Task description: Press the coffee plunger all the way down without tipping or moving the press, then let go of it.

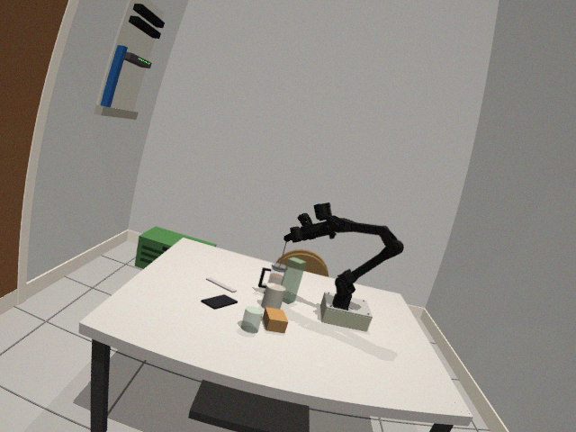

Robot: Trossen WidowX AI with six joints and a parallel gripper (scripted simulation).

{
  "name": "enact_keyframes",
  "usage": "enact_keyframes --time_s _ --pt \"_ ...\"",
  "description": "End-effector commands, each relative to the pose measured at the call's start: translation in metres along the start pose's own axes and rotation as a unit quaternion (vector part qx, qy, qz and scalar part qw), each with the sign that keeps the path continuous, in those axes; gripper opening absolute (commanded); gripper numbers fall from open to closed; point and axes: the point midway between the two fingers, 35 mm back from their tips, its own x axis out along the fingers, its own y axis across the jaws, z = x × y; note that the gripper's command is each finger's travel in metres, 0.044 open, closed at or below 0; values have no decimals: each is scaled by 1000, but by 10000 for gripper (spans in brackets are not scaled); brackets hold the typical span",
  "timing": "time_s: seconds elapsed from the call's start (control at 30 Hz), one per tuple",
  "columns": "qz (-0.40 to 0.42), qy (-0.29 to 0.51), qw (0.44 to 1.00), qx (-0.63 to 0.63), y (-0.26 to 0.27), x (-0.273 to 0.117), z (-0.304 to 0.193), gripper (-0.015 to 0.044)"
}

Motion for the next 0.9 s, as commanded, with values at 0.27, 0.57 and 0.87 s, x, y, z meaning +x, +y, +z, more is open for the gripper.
enact_keyframes --time_s 0.27,0.57,0.87 --pt "-1 3 1000 0 0 3 -2 123" --pt "-1 3 1000 0 0 12 -13 123" --pt "-1 2 1000 0 0 22 -24 123"
